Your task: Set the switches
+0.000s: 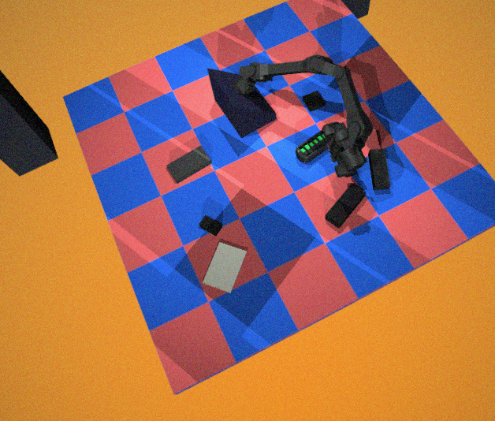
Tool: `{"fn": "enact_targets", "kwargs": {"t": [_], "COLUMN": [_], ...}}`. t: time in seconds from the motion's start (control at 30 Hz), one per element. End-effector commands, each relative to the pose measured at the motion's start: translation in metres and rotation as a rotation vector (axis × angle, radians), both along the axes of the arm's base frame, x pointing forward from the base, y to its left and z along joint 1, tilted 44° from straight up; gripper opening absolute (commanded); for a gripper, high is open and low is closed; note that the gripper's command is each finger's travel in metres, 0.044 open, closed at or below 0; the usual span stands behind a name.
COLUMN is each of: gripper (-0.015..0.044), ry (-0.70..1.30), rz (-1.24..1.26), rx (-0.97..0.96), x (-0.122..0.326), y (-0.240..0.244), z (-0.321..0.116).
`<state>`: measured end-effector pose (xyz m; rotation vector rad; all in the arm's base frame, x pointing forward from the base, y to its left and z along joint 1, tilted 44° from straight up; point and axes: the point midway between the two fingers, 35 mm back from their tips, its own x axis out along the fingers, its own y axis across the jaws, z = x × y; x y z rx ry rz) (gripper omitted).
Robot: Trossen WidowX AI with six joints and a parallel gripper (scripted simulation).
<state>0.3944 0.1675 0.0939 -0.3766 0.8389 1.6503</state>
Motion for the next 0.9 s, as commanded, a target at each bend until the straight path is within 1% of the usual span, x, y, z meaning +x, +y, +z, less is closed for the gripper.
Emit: {"fn": "enact_targets", "kwargs": {"t": [0.0,0.43,0.87], "gripper": [0.0000,0.0000,0.0000], "ry": [-0.063,-0.254,-0.445], "rz": [-0.010,-0.039,-0.068], "rx": [0.004,0.011,0.003], "x": [-0.005,-0.038,-0.086], "y": [-0.010,-0.035,-0.056], "z": [0.001,-0.013,-0.034]}}
